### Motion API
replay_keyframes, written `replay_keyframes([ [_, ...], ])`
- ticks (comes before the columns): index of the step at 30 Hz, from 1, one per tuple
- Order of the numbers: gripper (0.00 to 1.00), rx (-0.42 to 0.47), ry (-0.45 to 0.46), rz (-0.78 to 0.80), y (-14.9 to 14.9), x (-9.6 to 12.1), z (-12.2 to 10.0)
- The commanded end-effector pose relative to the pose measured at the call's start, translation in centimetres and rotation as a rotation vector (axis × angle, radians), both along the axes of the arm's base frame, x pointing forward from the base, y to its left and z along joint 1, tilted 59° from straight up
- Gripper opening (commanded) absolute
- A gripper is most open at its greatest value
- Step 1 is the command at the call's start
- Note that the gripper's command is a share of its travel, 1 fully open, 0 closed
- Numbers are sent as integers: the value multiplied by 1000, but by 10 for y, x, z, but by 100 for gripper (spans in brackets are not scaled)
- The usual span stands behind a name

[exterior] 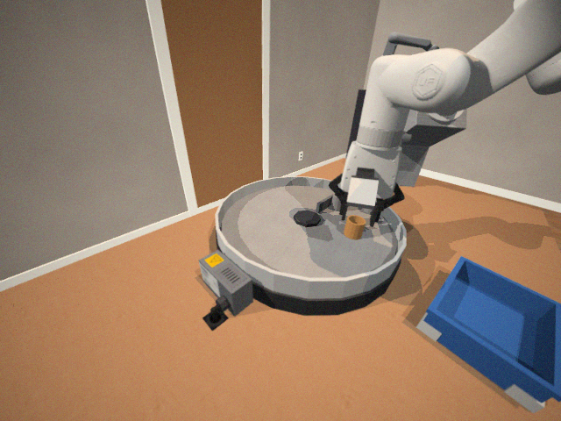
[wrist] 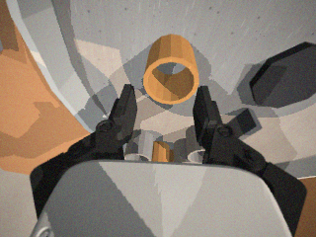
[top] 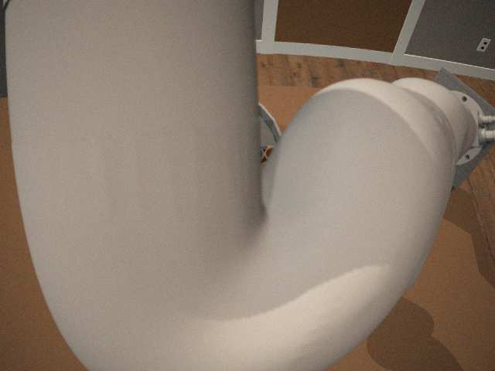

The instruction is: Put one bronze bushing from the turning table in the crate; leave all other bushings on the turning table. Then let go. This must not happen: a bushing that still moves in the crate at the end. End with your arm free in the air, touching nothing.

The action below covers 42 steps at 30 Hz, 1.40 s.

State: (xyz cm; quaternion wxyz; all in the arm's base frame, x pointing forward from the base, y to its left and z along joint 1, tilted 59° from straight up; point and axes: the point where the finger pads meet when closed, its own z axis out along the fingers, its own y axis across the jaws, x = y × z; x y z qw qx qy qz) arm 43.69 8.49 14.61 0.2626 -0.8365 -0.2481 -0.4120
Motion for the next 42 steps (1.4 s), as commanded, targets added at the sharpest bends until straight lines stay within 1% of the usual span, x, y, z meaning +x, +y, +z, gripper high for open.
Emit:
replay_keyframes([
  [1, 62, 0, -1, -3, -1, 0, 0],
  [36, 62, 0, -1, -3, -1, 0, 0],
  [37, 0, 0, -1, -3, -1, 0, 0],
  [42, 0, 0, -1, -3, -1, 0, 0],
])
